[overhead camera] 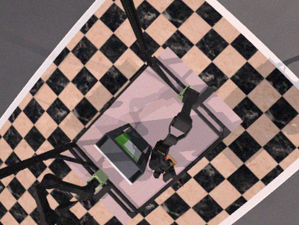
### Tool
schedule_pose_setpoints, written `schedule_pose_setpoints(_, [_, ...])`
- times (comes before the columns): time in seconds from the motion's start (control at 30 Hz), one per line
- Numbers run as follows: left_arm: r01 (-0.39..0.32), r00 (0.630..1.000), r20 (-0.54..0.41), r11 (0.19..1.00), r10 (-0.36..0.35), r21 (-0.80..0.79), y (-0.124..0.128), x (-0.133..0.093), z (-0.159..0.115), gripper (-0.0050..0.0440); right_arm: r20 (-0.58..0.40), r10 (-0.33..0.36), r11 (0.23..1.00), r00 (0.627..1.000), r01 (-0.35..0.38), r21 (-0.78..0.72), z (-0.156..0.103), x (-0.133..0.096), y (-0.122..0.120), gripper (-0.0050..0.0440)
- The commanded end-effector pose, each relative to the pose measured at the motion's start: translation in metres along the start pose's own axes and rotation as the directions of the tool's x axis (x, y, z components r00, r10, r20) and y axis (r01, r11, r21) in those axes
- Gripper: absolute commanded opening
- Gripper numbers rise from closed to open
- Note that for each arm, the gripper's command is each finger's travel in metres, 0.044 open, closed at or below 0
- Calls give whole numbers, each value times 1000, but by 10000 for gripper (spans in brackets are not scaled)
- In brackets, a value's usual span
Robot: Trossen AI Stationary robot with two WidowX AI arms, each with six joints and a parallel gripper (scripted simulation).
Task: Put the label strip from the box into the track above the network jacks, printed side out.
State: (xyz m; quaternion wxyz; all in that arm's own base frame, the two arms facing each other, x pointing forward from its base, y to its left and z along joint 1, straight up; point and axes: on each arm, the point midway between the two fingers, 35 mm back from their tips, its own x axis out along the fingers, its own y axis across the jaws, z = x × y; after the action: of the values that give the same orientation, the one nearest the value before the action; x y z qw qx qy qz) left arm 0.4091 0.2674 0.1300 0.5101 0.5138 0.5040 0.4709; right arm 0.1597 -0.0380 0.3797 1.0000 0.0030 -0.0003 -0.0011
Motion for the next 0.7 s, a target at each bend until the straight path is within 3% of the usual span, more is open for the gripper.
schedule_pose_setpoints(0.0, [-20, 1000, -6, 999, 20, -47, 21, -4, -3, -50, 2, 2, 1000, 1000, -2, -11, 3, 0, 1, 440])
schedule_pose_setpoints(0.67, [-35, 999, -40, 998, 33, -60, 21, -12, -12, -50, 2, 2, 1000, 1000, -2, -11, 3, 0, 1, 440])
